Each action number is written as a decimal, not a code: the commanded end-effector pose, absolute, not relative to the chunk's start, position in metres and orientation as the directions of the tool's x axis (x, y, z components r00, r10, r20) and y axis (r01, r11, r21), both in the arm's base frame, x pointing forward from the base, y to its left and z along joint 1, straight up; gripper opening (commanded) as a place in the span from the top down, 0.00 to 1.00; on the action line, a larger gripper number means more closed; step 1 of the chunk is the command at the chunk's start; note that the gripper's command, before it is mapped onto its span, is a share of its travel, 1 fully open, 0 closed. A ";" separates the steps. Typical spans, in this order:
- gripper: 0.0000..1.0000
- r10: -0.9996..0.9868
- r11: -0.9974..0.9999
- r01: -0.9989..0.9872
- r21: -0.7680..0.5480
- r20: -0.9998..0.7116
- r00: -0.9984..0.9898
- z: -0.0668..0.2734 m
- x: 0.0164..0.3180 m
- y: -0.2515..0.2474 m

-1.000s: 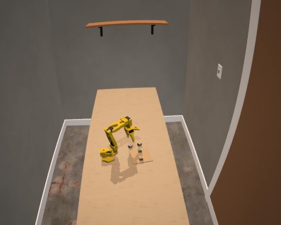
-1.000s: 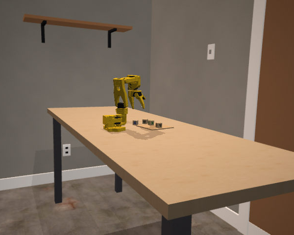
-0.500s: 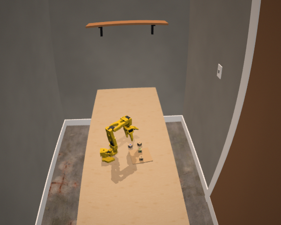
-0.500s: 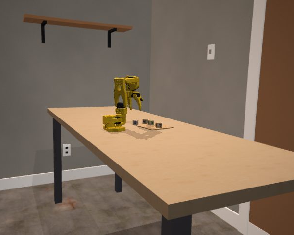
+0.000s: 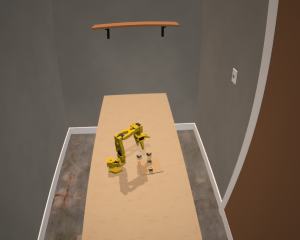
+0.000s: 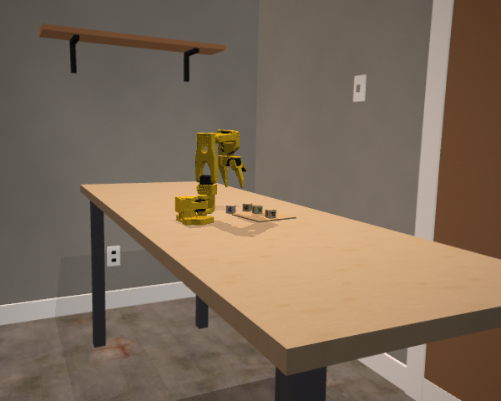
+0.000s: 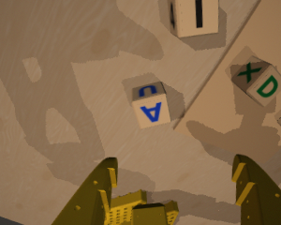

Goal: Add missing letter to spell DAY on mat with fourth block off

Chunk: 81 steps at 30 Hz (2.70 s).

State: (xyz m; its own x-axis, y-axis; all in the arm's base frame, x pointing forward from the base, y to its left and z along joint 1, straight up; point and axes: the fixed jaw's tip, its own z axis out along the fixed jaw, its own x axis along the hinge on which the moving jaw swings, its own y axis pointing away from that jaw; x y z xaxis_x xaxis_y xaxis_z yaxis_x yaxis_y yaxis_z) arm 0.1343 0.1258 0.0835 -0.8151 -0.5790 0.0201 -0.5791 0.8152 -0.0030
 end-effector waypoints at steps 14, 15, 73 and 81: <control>0.68 -0.502 0.863 -0.505 0.008 -0.108 -0.858 0.088 0.192 0.141; 0.68 -0.502 0.863 -0.505 0.008 -0.108 -0.858 0.088 0.192 0.141; 0.68 0.141 0.990 0.141 0.006 -0.068 -0.988 0.093 0.210 -0.005; 0.68 0.164 0.986 0.164 0.006 -0.068 -0.984 0.093 0.210 -0.010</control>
